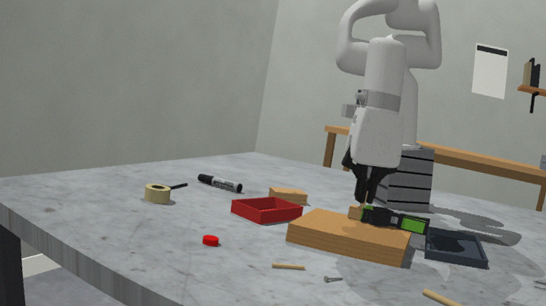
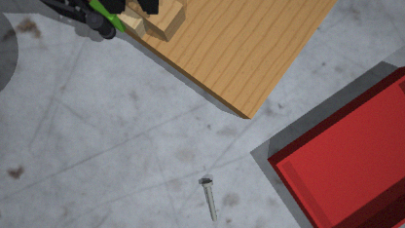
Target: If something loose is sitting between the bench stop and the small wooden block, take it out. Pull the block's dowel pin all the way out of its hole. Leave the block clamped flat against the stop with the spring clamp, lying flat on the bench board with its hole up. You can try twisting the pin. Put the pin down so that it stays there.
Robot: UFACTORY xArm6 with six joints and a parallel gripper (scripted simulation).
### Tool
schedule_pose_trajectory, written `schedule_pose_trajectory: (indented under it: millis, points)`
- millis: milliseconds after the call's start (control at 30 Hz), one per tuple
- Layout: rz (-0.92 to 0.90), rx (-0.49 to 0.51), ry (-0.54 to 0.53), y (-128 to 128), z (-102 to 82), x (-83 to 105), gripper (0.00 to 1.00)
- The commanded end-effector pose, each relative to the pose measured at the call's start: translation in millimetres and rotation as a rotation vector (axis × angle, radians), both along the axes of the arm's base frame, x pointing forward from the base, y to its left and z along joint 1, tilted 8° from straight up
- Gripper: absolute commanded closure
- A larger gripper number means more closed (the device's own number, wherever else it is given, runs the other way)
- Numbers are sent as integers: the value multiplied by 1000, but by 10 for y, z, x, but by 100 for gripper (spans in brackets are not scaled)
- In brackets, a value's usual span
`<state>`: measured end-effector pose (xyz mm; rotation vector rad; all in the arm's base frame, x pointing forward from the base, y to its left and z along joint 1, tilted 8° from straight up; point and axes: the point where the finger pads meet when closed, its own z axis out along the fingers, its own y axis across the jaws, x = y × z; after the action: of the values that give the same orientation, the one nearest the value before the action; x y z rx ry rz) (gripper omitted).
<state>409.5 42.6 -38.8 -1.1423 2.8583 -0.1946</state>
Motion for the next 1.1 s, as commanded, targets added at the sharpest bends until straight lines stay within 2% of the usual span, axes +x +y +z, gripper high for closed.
schedule_pose_trajectory:
  millis: [0,1067]
  points:
    - [-88,12,-8,4,11,11,100]
    - [-675,71,-64,4,18,11,100]
